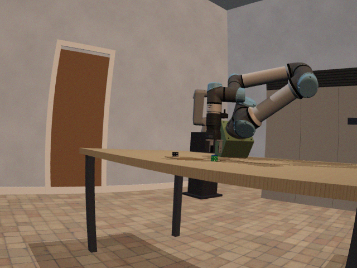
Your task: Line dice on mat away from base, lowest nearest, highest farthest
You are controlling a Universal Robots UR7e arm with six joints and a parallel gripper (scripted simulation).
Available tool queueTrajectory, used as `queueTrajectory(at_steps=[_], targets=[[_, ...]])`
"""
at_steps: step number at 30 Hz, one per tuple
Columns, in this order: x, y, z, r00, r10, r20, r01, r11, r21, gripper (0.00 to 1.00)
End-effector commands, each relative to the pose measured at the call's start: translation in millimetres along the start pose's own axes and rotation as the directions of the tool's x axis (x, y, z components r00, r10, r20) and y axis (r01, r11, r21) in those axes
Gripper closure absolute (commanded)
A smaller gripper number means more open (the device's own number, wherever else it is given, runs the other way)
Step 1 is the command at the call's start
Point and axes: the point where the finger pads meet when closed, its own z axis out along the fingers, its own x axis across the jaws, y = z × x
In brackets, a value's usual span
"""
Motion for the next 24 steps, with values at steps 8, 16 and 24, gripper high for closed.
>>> queueTrajectory(at_steps=[8,16,24], targets=[[3.0,3.8,-0.2,1.000,0.000,0.000,0.000,1.000,0.000,0.00],[17.6,20.7,-0.2,1.000,0.000,0.000,0.000,1.000,0.000,0.00],[34.5,40.3,-0.2,1.000,0.000,0.000,0.000,1.000,0.000,0.00]])
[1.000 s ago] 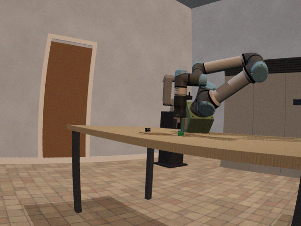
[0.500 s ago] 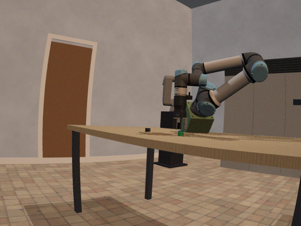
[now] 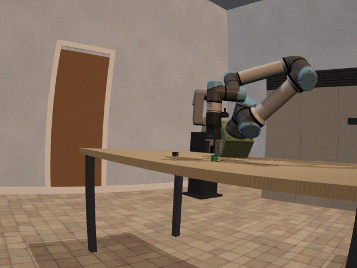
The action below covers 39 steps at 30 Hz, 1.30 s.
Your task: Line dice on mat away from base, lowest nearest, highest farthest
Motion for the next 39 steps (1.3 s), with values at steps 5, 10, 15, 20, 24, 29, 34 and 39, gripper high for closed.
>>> queueTrajectory(at_steps=[5,10,15,20,24,29,34,39], targets=[[18.1,20.9,0.0,1.000,0.000,0.000,0.000,1.000,0.000,0.00],[28.2,32.5,0.0,1.000,0.000,0.000,0.000,1.000,0.000,0.00],[32.2,37.2,0.0,1.000,0.000,0.000,0.000,1.000,0.000,0.00],[32.5,37.6,0.0,1.000,0.000,0.000,0.000,1.000,0.000,0.00],[32.5,37.6,0.0,1.000,0.000,0.000,0.000,1.000,0.000,0.00],[32.5,37.6,0.0,1.000,0.000,0.000,0.000,1.000,0.000,0.00],[32.5,37.6,0.0,1.000,0.000,0.000,0.000,1.000,0.000,0.00],[32.5,37.6,0.0,1.000,0.000,0.000,0.000,1.000,0.000,0.00]])
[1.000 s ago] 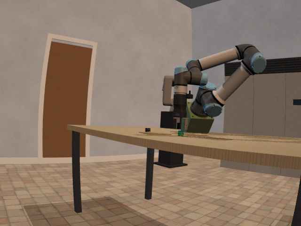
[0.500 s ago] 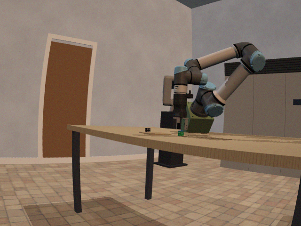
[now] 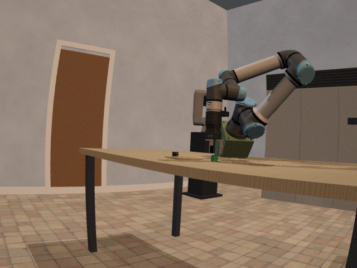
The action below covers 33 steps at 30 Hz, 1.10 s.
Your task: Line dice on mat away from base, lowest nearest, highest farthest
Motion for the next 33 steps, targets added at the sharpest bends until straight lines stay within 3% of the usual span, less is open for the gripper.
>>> queueTrajectory(at_steps=[1,33], targets=[[0.0,0.3,-0.2,1.000,0.000,0.000,0.000,1.000,-0.001,0.00],[0.0,0.3,-8.0,1.000,0.000,0.000,0.000,1.000,-0.001,0.00]])
